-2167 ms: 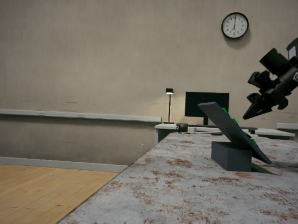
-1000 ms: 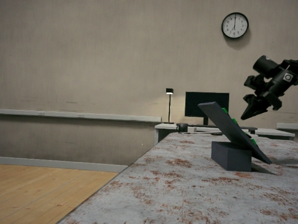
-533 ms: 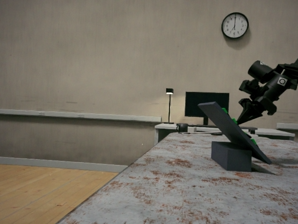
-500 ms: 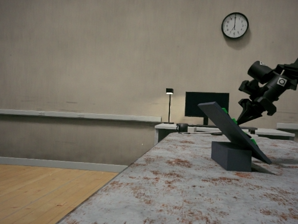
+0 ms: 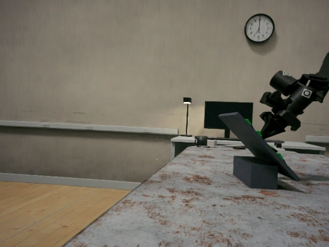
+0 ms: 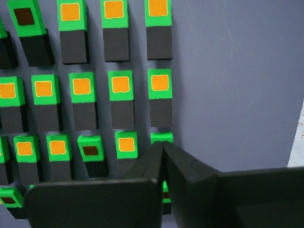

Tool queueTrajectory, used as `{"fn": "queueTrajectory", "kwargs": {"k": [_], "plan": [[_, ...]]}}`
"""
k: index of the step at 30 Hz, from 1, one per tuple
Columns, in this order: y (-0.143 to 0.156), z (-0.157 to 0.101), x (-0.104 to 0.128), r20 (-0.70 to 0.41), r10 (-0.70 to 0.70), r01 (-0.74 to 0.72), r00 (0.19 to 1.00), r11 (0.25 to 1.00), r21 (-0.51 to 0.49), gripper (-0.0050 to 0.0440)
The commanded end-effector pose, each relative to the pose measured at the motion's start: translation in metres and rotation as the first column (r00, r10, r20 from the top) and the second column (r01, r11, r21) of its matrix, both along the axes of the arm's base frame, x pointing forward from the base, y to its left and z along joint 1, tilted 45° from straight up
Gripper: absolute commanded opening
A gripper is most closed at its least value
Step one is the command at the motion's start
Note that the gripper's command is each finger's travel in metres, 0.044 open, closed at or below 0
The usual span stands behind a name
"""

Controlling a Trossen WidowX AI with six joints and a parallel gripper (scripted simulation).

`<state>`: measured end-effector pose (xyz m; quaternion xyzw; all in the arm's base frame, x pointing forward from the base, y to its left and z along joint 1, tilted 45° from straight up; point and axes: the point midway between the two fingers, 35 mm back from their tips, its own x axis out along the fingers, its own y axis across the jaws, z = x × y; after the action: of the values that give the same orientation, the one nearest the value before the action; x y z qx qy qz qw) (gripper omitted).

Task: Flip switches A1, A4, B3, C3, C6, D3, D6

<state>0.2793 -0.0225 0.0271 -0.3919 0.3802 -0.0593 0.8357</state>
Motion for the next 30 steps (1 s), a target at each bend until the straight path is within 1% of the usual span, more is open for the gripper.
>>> {"fn": "queueTrajectory", "kwargs": {"k": [1, 14, 30], "plan": [[0.0008, 0.0032, 0.0061, 0.016, 0.005, -0.005, 1.000, 1.000, 0.003, -0.0050], [0.0009, 0.0032, 0.0044, 0.017, 0.003, -0.003, 1.000, 1.000, 0.004, -0.0050], [0.0004, 0.0026, 0.0079, 0.018, 0.005, -0.005, 1.000, 1.000, 0.004, -0.0050]]}}
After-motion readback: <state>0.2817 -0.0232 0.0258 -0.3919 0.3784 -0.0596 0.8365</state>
